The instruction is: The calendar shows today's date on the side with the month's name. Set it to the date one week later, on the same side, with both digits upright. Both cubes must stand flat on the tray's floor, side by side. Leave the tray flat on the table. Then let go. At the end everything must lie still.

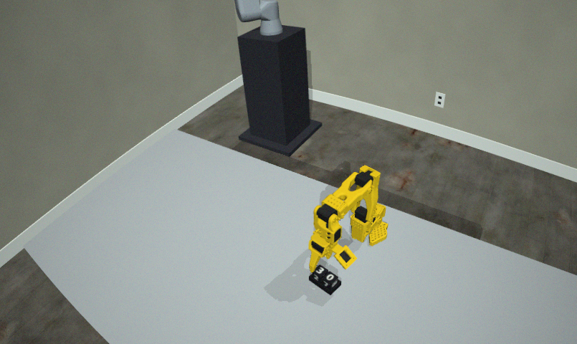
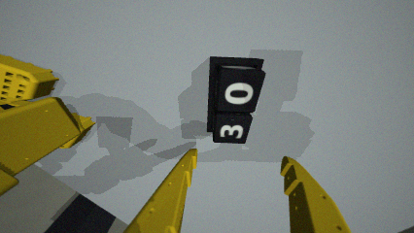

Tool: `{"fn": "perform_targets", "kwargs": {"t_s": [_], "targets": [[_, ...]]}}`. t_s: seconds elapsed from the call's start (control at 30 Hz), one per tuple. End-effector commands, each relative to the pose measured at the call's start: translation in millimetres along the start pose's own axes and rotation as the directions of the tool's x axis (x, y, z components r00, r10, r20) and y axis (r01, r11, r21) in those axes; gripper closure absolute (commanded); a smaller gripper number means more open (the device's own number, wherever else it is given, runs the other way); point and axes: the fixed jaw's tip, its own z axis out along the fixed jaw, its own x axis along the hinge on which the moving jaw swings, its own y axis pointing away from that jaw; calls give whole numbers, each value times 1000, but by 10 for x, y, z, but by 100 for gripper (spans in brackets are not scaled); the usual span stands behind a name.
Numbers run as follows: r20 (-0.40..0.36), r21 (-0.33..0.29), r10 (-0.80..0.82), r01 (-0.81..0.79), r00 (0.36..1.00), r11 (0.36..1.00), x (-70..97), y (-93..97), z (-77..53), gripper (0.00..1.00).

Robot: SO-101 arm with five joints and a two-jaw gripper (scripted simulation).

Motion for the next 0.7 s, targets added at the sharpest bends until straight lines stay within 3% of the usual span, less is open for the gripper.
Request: {"fn": "perform_targets", "kwargs": {"t_s": [0.0, 0.67], "targets": [[2, 32, 13, -13, 1000, 999, 8, -47, -62, 65], [2, 32, 13, -13, 1000, 999, 8, -55, -13, 65]]}}
